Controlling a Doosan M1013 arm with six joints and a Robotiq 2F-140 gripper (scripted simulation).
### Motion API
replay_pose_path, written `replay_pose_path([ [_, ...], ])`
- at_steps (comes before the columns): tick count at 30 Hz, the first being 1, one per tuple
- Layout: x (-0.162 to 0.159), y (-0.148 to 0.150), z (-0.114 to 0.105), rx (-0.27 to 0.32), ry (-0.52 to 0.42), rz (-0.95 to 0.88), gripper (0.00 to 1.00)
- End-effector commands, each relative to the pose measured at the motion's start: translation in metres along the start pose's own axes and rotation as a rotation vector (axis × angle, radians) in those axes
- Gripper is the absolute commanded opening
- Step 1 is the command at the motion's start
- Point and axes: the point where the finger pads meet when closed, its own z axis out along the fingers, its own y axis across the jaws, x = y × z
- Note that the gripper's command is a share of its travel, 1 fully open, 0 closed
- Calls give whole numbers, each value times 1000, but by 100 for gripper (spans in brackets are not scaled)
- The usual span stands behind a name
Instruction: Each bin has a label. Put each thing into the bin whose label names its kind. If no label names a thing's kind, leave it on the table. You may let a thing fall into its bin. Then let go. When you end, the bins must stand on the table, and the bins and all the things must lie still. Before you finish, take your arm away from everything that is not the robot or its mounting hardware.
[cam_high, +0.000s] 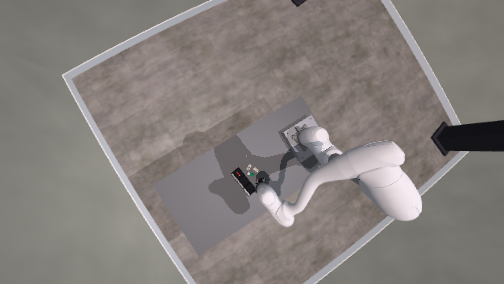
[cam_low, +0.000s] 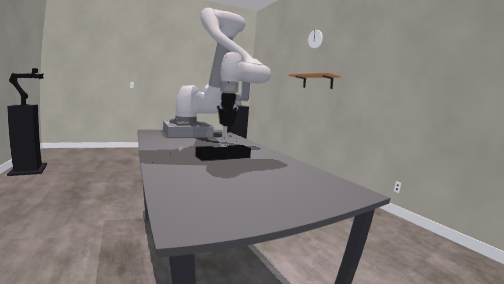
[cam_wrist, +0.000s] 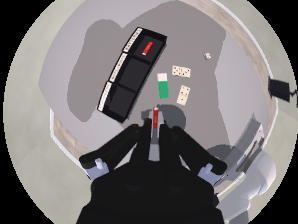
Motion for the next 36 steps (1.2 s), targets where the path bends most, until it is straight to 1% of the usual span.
replay_pose_path([
  [1,12,-2,-1,0,0,0,3],
  [4,29,-5,-1,0,0,0,3],
  [6,29,-5,-1,0,0,0,3],
  [17,95,-16,-1,0,0,0,3],
  [19,96,-16,-1,0,0,0,3],
  [21,108,-18,-1,0,0,100,3],
  [23,108,-18,-1,0,0,100,3],
  [26,125,-21,-1,0,0,241,3],
  [32,161,-27,-1,0,0,418,3],
  [36,179,-30,-1,0,0,418,3],
])
